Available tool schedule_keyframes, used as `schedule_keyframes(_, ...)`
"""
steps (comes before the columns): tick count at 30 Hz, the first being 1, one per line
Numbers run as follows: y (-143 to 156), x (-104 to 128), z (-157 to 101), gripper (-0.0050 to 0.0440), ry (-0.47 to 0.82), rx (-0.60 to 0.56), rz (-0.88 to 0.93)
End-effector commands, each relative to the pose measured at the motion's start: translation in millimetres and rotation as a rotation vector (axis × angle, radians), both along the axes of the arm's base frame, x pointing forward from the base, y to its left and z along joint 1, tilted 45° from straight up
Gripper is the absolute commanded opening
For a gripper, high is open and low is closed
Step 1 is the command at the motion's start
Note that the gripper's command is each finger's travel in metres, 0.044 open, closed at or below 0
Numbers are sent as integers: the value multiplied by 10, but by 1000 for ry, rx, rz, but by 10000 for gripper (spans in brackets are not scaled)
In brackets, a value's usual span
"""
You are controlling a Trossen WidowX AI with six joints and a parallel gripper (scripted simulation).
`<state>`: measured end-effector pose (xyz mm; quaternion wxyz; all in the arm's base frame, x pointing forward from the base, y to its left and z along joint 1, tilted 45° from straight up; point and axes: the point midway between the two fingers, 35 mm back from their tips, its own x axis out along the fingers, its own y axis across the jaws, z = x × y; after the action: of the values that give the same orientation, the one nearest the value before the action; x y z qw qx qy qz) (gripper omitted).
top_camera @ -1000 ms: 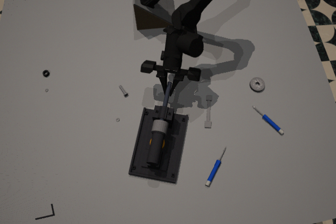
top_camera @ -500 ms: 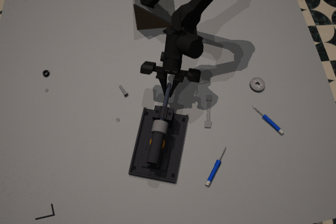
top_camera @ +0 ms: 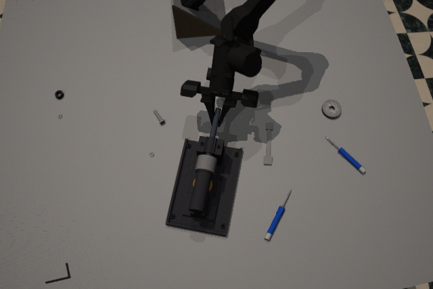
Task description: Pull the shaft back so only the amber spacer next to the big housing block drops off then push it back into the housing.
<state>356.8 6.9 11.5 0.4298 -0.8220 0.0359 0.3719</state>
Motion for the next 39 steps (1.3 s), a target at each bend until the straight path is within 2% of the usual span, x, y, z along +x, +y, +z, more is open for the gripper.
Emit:
schedule_keyframes(1,-26,40,14,0,-7,-4,-5)
schedule_keyframes(39,-68,138,-1,0,-7,-4,-5)
